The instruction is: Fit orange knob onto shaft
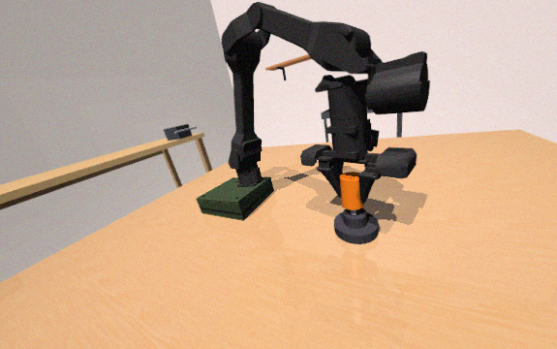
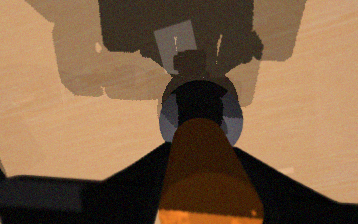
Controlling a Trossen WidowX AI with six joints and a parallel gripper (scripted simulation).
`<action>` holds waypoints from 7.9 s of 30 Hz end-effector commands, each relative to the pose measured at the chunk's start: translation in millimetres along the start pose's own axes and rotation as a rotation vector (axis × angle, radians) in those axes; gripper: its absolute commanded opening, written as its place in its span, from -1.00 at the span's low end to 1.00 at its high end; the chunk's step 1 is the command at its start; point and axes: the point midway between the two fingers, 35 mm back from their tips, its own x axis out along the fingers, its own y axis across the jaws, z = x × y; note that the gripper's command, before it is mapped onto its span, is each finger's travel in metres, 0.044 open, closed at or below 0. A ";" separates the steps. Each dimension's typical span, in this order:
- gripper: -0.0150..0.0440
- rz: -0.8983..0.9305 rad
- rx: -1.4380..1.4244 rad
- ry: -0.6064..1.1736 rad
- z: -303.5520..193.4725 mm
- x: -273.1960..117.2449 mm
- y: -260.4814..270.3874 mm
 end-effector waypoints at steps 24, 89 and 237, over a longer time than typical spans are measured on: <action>-0.49 -0.008 -0.199 0.004 -0.5 -1.2 -6.9; -0.49 -0.007 -0.408 0.005 -0.5 1.0 -1.2; -0.49 -0.005 -1.123 0.007 -0.2 -4.5 -2.0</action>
